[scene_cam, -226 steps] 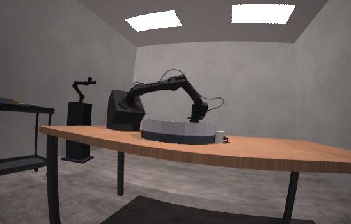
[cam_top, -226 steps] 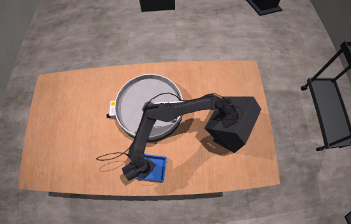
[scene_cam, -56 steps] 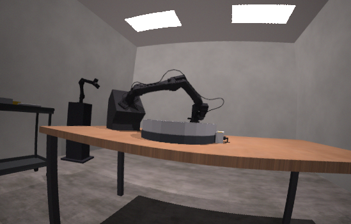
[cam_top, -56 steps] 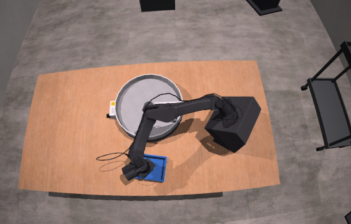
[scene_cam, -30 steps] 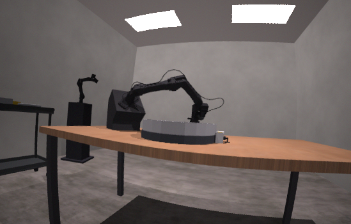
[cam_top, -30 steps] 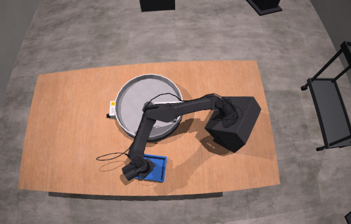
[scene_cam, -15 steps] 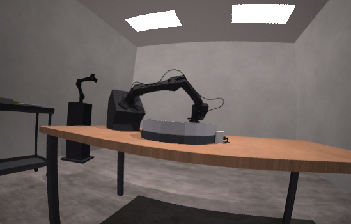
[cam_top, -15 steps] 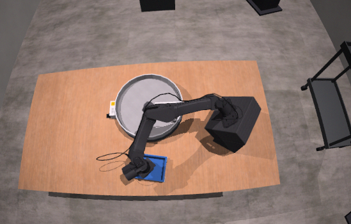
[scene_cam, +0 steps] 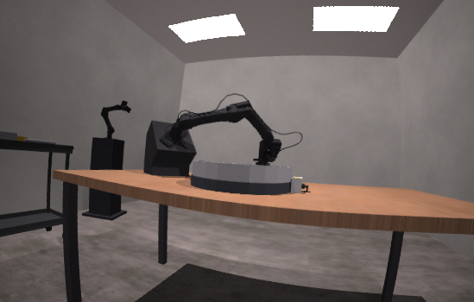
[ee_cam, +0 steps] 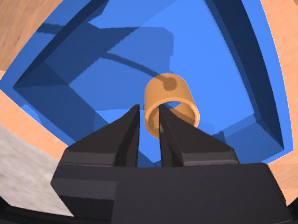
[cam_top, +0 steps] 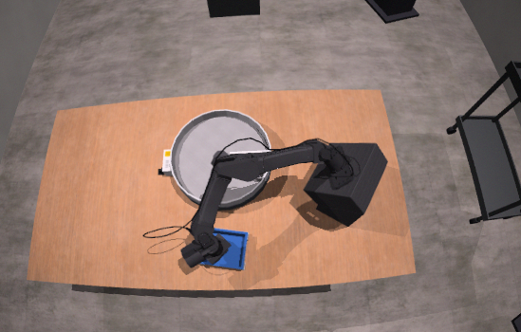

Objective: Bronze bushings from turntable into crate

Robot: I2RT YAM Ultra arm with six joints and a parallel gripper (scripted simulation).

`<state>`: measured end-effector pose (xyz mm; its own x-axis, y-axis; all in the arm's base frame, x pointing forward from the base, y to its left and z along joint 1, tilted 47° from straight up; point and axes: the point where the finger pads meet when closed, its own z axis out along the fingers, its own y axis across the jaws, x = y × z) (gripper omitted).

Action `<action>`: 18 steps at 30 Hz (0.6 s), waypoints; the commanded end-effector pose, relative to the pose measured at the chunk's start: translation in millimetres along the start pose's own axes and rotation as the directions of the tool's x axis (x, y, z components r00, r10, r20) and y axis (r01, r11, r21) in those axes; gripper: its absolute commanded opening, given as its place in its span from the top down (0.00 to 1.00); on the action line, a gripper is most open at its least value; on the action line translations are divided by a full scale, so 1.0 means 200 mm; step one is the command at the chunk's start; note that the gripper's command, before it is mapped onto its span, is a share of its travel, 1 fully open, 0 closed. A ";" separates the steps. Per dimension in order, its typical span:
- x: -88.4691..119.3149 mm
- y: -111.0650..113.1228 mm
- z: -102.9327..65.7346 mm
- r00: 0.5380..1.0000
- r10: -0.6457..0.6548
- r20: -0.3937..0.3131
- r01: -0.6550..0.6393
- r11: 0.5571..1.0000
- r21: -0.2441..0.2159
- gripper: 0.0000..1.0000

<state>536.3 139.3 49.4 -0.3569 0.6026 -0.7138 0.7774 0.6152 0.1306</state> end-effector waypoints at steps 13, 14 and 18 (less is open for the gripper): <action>-0.05 0.08 -0.17 1.000 0.024 0.013 -0.023 0.998 -0.058 0.84; -0.05 0.08 -0.17 1.000 0.024 0.013 -0.023 0.998 -0.058 0.84; -0.05 0.08 -0.20 1.000 0.024 0.013 -0.023 0.998 -0.058 0.84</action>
<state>534.6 138.5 52.6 -0.3532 0.6064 -0.7124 0.7812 0.6101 0.1320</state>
